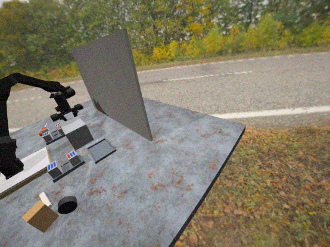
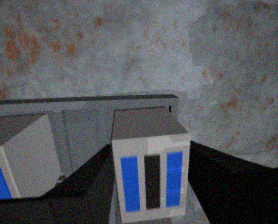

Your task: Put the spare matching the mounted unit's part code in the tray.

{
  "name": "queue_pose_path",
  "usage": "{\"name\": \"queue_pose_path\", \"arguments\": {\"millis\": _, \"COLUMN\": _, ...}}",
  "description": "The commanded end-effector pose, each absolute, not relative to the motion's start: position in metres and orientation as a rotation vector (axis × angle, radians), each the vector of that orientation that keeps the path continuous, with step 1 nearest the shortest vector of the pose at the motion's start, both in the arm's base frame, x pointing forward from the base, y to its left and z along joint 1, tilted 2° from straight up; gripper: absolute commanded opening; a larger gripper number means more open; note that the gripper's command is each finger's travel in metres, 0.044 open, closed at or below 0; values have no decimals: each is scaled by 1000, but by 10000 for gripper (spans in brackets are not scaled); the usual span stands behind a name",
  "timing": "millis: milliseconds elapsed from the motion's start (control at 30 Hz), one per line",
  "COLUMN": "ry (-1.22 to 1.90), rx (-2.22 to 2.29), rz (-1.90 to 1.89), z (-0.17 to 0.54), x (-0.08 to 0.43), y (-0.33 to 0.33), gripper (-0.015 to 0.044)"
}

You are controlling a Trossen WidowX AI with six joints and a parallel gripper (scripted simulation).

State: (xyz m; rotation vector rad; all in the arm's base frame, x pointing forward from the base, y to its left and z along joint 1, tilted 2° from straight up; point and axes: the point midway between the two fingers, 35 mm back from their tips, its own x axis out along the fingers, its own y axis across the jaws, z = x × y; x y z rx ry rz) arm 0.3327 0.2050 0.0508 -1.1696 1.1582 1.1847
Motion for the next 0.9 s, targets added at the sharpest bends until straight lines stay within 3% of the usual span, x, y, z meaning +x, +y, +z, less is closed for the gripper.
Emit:
{"name": "queue_pose_path", "arguments": {"millis": 0, "ry": 1158, "rx": -1169, "rz": 1185, "z": 51, "x": 333, "y": 205, "gripper": 155}}
{"name": "queue_pose_path", "arguments": {"millis": 167, "ry": 1158, "rx": -1169, "rz": 1185, "z": 51, "x": 333, "y": 205, "gripper": 122}}
{"name": "queue_pose_path", "arguments": {"millis": 333, "ry": 1158, "rx": -1169, "rz": 1185, "z": 51, "x": 333, "y": 205, "gripper": 0}}
{"name": "queue_pose_path", "arguments": {"millis": 600, "ry": 1158, "rx": -1169, "rz": 1185, "z": 52, "x": 333, "y": 205, "gripper": 0}}
{"name": "queue_pose_path", "arguments": {"millis": 867, "ry": 1158, "rx": -1168, "rz": 1182, "z": 96, "x": 333, "y": 204, "gripper": 0}}
